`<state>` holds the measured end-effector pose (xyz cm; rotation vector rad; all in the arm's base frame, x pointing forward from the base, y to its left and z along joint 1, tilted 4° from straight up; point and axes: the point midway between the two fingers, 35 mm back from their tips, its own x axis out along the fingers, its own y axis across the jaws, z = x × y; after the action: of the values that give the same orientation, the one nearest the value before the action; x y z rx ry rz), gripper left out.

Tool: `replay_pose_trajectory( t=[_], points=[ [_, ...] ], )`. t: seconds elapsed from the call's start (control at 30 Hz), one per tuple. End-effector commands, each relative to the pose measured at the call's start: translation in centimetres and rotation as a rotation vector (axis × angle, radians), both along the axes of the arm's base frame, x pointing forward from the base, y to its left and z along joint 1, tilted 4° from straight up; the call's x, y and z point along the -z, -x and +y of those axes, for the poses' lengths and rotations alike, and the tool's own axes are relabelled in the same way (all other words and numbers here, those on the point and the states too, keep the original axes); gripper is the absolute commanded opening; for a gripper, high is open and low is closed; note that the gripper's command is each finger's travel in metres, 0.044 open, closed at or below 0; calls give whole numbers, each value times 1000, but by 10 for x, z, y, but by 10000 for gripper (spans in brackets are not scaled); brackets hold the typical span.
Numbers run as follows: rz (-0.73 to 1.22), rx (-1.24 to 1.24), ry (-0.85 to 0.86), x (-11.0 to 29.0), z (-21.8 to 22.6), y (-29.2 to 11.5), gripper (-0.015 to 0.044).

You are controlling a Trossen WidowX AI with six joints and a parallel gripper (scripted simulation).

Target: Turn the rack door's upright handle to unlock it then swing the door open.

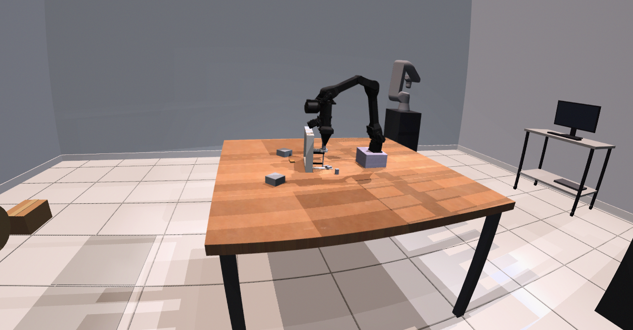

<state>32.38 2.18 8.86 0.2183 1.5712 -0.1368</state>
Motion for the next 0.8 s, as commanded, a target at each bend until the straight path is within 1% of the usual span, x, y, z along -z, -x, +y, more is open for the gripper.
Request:
replay_pose_trajectory(
  t=[0.0,0.1,0.53,0.67,0.77],
  points=[
    [1,3,-5,2,1,0,184],
    [1,3,-5,2,1,0,106],
    [1,3,-5,2,1,0,19],
    [1,-6,-5,2,1,0,18],
    [-6,-119,-6,2,1,0,18]
  ],
)
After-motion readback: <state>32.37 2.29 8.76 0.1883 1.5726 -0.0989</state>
